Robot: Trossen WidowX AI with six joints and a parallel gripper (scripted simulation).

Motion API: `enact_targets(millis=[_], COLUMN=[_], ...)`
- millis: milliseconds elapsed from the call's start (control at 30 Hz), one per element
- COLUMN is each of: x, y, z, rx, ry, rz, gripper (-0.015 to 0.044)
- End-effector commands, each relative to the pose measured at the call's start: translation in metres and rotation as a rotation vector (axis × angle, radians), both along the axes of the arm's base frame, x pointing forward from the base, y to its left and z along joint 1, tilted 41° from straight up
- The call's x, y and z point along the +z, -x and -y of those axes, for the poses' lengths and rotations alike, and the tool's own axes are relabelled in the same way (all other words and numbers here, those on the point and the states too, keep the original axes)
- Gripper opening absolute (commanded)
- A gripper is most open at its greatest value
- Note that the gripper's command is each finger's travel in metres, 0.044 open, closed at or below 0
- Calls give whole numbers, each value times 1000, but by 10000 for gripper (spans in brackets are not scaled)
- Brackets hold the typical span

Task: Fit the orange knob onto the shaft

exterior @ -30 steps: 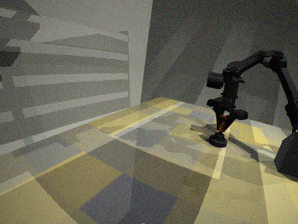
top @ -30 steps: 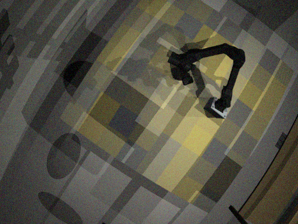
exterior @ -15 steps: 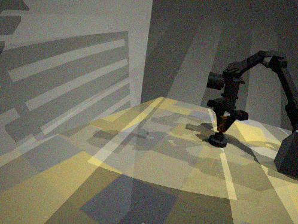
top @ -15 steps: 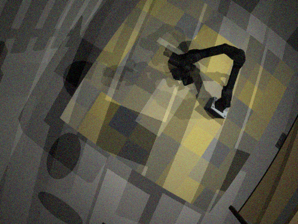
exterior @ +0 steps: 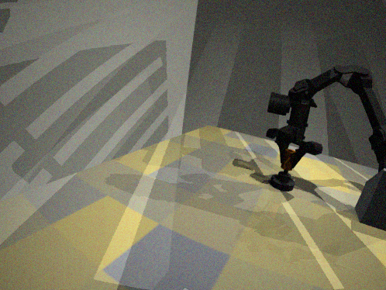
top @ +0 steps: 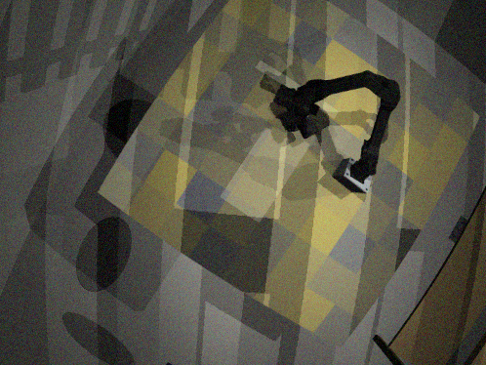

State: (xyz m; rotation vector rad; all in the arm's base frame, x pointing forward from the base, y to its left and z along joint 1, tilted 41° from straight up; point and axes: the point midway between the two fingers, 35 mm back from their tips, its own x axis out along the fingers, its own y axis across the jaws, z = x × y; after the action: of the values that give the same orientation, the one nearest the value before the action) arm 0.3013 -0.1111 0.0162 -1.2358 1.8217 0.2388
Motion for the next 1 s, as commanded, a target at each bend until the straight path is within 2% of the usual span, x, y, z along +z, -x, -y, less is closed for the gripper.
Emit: enact_targets(millis=[0,967], x=[1,1], y=[-2,-1], z=[0,0], rx=[47,66], ry=[-3,-6], rz=[-35,-52], gripper=[0,0])
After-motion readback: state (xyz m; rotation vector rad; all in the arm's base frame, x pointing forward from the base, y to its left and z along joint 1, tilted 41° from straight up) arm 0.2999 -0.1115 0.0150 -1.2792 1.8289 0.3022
